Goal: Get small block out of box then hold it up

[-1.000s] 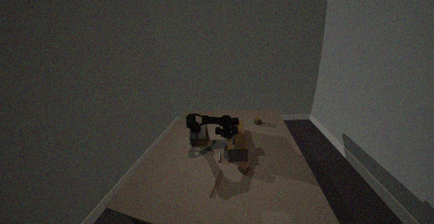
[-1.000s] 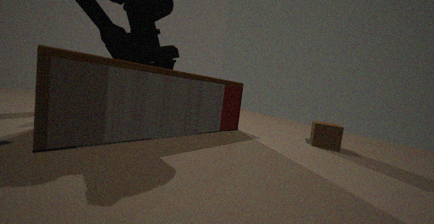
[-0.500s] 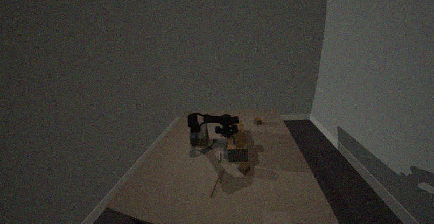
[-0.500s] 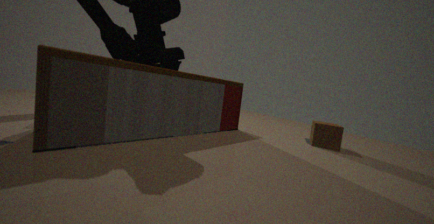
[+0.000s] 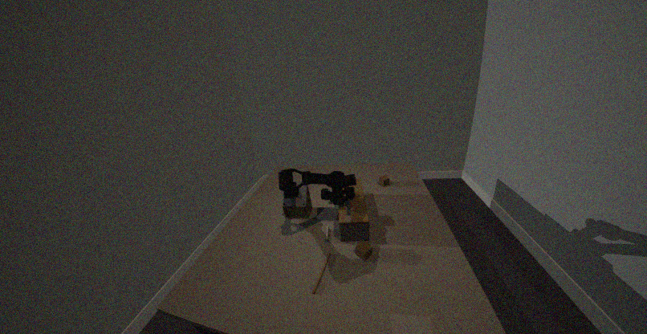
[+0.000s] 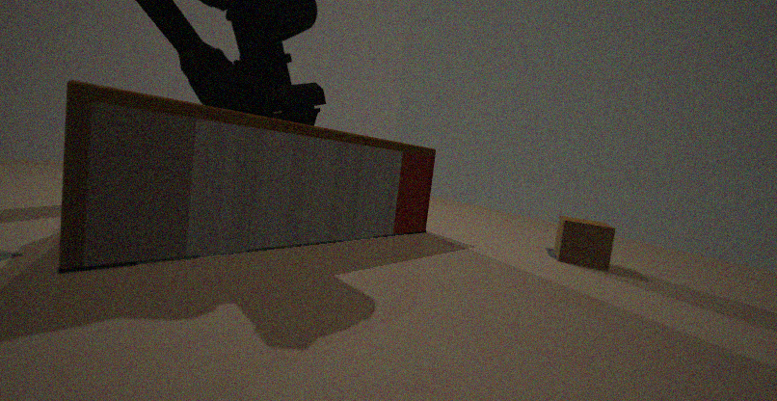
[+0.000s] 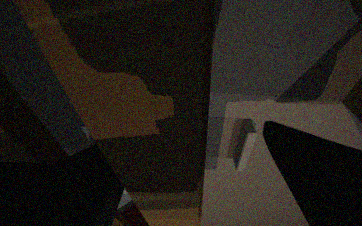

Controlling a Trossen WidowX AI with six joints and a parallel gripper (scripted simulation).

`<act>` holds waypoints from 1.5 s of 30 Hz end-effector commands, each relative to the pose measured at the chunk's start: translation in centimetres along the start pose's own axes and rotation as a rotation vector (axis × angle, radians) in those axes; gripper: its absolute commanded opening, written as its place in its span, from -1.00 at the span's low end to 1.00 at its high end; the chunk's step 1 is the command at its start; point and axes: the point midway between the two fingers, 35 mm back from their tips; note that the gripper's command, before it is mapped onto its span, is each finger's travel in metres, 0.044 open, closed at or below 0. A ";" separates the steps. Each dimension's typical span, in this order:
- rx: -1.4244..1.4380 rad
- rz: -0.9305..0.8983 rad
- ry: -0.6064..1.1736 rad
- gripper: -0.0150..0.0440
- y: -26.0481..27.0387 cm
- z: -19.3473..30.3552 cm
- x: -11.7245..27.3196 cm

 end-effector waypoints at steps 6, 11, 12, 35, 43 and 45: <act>0.001 0.000 0.003 0.86 0.0 0.8 -0.3; 0.001 0.000 0.004 0.86 0.0 1.3 -0.4; 0.001 0.000 0.004 0.86 0.0 1.4 -0.5; 0.001 0.000 0.004 0.86 0.0 1.5 -0.5; 0.001 0.000 0.004 0.86 0.0 2.1 -0.7; 0.001 0.000 0.004 0.86 0.0 2.3 -0.8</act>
Point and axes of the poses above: the point midway between the two fingers, 35 mm back from their tips, its own x axis back along the fingers, its own y axis across the jaws, z = x × y
